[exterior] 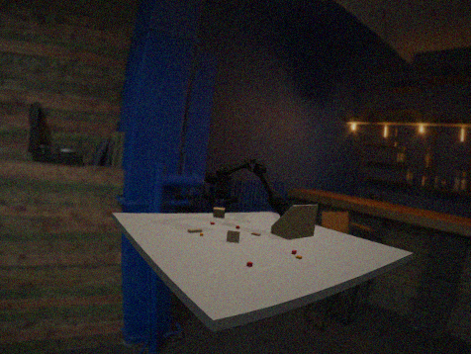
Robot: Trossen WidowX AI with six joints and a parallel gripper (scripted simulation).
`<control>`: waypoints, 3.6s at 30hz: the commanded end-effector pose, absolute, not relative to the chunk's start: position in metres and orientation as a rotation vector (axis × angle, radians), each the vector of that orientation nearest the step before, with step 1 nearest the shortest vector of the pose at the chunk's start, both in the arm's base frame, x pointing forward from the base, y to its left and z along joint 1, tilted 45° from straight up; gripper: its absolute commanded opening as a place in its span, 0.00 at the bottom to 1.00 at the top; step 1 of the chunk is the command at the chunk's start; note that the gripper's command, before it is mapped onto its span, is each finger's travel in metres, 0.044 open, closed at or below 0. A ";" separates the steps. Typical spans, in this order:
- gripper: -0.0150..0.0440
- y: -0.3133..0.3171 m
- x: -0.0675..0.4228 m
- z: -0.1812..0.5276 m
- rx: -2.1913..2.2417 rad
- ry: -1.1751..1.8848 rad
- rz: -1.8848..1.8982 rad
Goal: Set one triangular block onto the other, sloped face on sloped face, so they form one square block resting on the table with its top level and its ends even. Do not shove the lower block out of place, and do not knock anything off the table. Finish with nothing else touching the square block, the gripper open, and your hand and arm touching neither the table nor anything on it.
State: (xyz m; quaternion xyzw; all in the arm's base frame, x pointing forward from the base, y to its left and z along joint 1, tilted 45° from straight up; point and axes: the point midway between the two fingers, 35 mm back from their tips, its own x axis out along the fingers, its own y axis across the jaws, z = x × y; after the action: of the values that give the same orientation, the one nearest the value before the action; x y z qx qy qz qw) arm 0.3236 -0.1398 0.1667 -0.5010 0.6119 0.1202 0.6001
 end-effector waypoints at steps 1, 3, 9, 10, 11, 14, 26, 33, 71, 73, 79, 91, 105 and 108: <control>0.25 -0.125 0.326 0.160 -1.163 1.413 0.289; 0.25 -0.116 0.327 0.156 -1.160 1.413 0.291; 0.25 -0.090 0.330 0.143 -1.153 1.415 0.297; 0.25 -0.086 0.330 0.141 -1.153 1.415 0.298; 0.25 -0.081 0.330 0.138 -1.152 1.415 0.299; 0.25 -0.068 0.330 0.132 -1.151 1.416 0.300; 0.25 -0.018 0.323 0.108 -1.157 1.416 0.296; 0.25 -0.004 0.324 0.099 -1.163 1.413 0.291; 0.25 -0.053 0.346 0.008 -1.171 1.404 0.279; 0.25 -0.053 0.346 0.008 -1.172 1.403 0.279; 0.25 -0.053 0.346 0.008 -1.174 1.401 0.279; 0.25 -0.053 0.347 0.008 -1.176 1.399 0.280; 0.25 -0.056 0.348 0.000 -1.176 1.399 0.279; 0.25 -0.057 0.349 -0.002 -1.176 1.399 0.279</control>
State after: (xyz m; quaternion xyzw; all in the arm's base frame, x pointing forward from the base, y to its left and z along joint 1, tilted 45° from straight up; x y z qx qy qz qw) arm 0.3486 -0.0574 0.0010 -0.5062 0.6047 0.1174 0.6035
